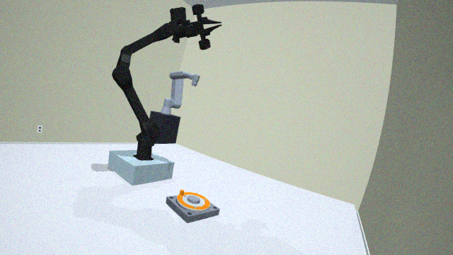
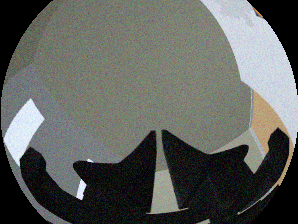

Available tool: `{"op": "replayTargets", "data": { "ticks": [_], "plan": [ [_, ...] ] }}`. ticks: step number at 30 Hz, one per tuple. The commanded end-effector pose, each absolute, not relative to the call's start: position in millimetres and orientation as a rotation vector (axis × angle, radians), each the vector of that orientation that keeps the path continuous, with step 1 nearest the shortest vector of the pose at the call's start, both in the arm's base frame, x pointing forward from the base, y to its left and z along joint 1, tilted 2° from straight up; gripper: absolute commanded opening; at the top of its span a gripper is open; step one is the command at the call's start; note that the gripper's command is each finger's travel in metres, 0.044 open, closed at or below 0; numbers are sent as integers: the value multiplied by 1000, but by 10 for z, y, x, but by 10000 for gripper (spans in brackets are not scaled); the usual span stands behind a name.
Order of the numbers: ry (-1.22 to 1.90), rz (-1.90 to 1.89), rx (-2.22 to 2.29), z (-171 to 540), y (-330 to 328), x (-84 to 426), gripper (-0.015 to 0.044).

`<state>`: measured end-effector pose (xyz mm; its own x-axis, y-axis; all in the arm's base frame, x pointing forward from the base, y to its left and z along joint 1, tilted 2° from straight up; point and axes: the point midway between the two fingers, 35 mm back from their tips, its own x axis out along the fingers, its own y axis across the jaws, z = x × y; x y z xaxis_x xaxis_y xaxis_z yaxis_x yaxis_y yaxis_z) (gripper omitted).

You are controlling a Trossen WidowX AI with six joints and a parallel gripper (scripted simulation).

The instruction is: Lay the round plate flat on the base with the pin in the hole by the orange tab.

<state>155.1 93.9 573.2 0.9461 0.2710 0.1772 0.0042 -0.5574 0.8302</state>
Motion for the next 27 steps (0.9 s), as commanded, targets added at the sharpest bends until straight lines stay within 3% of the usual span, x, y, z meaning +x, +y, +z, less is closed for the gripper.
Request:
{"op": "replayTargets", "data": {
  "ticks": [1, 15, 21, 27],
  "plan": [
    [148, 273, 1815, 5436, 1232, 1791, 0],
    [371, -92, 710, 3702, 1446, 3045, 0],
    [645, -189, 325, 2734, 1059, 3388, 0],
    [944, -204, 78, 1897, 575, 3423, 0]
  ]
}}
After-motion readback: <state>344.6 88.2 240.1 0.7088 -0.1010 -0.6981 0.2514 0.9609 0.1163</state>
